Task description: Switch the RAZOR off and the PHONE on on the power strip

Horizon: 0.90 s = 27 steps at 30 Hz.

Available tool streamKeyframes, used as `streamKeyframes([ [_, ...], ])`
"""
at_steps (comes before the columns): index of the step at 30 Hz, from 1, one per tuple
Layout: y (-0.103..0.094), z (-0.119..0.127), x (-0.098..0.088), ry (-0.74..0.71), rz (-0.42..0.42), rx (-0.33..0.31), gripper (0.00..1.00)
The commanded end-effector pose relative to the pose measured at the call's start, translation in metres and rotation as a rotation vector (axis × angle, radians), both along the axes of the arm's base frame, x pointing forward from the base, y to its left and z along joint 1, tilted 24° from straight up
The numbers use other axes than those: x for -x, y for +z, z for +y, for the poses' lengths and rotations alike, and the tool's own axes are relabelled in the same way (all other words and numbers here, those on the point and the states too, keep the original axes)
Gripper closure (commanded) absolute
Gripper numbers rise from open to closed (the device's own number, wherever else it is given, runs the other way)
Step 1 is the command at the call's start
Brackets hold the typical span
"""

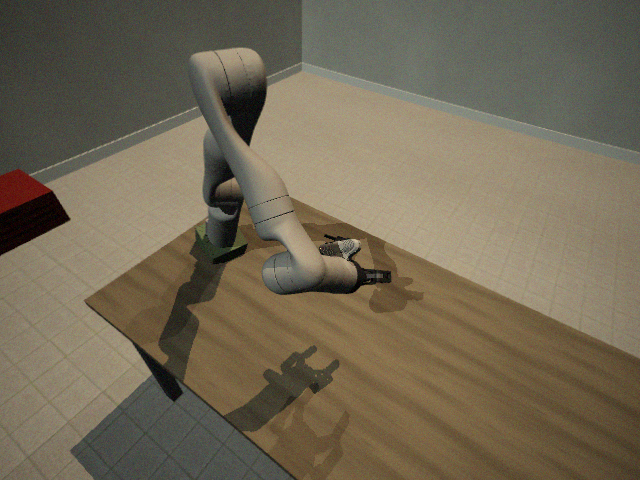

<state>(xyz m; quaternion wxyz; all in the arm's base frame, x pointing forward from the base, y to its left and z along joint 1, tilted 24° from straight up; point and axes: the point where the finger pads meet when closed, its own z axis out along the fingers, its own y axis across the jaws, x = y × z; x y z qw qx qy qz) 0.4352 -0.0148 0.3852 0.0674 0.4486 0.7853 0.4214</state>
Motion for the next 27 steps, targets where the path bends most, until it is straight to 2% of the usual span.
streamKeyframes([
  [1,0.002,0.009,0.002,0.013,-0.001,0.014,0.0],
  [6,0.002,0.009,0.002,0.013,-0.001,0.014,0.0],
  [7,-0.002,0.019,0.006,0.017,0.014,0.043,0.0],
  [15,-0.002,0.019,0.006,0.017,0.014,0.043,0.0],
  [16,-0.006,0.029,0.009,0.021,0.028,0.074,0.0],
  [23,-0.006,0.029,0.009,0.021,0.028,0.074,0.0],
  [24,-0.01,0.038,0.013,0.024,0.042,0.106,0.0],
  [27,-0.01,0.038,0.013,0.024,0.042,0.106,0.0],
])
